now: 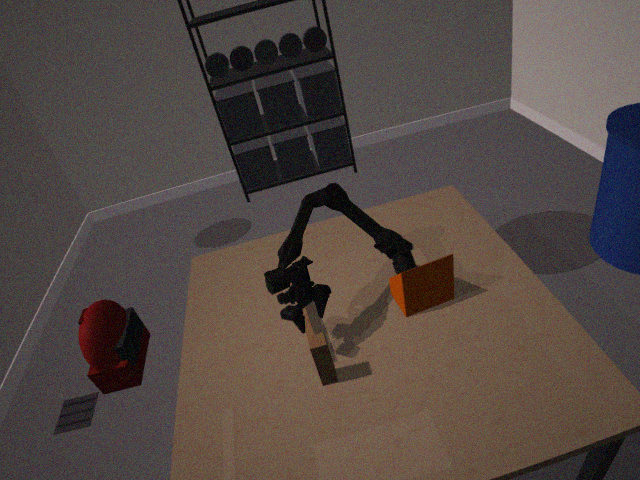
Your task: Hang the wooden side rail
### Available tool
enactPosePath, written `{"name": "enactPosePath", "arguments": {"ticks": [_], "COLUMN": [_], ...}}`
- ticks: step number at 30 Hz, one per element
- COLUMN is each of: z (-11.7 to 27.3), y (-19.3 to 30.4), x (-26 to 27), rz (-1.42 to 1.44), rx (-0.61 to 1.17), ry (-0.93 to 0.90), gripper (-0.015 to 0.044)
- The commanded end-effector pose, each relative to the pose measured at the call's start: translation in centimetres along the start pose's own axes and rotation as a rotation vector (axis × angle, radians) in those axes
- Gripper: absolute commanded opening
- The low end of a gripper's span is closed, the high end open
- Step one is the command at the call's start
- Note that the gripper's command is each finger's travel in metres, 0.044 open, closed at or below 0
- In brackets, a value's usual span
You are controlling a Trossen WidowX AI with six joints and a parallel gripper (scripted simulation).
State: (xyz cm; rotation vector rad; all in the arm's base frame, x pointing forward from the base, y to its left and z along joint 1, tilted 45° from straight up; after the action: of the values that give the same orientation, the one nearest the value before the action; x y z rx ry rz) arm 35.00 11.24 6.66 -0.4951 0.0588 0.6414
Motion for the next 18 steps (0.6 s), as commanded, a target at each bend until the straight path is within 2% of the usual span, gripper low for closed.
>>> {"name": "enactPosePath", "arguments": {"ticks": [1,5,18], "z": [1.08,1.41,1.41], "y": [0.67,0.74,0.74], "x": [2.87,3.49,3.49], "rz": [-0.577,-0.729,-0.729], "rx": [-0.211,-0.281,-0.281], "ry": [0.126,0.130,0.130], "gripper": [0.0440,0.0440,0.0440]}}
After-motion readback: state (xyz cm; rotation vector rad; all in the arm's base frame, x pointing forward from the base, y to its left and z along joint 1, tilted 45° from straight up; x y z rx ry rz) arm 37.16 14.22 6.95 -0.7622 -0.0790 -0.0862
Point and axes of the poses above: the point midway between the two fingers, 35 mm back from their tips, its own z axis back along the fingers, its own x axis across the jaws, y = z × x, the point moved 10 cm from there along z, back along the fingers, and after that the axes turned 6 degrees about -z, right-handed, at the moved point
